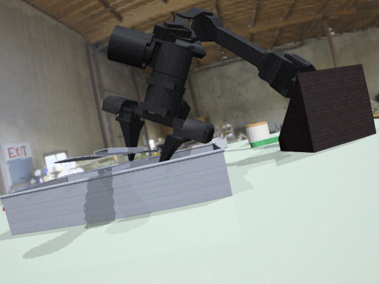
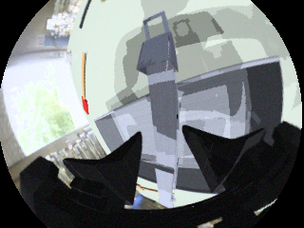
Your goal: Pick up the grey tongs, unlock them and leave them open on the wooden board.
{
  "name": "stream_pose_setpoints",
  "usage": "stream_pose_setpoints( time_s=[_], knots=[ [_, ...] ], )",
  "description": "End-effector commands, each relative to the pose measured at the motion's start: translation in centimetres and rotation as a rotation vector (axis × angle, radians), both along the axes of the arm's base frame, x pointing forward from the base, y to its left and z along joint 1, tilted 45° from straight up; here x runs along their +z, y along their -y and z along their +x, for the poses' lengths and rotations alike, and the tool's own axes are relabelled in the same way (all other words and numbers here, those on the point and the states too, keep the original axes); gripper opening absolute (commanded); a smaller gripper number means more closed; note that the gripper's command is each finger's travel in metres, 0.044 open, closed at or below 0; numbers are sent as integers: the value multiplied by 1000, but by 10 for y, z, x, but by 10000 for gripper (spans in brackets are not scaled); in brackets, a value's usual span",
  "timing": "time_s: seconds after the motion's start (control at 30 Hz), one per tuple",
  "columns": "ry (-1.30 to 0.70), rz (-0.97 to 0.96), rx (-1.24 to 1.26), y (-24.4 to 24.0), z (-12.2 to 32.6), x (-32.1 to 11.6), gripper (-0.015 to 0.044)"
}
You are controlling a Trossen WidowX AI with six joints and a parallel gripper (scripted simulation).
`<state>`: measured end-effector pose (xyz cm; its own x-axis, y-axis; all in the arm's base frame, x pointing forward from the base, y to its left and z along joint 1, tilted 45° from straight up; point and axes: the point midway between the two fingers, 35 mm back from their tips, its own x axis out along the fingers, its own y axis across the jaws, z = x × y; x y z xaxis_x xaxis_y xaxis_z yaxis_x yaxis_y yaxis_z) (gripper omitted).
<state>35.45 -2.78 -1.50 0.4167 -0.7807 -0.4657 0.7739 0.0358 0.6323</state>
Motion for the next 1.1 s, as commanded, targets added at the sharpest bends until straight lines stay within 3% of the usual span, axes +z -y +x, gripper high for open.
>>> stream_pose_setpoints(
  time_s=[0.0,0.3,0.53,0.8,1.0,1.07],
  knots=[
    [-7,-1,4,6,2,-4,260],
    [-5,-8,5,16,5,-8,260],
    [3,-8,0,14,5,-5,76],
    [3,-8,0,14,5,-5,23],
    [2,-7,0,12,5,-4,-135],
    [0,-4,0,6,7,2,-150]
  ],
)
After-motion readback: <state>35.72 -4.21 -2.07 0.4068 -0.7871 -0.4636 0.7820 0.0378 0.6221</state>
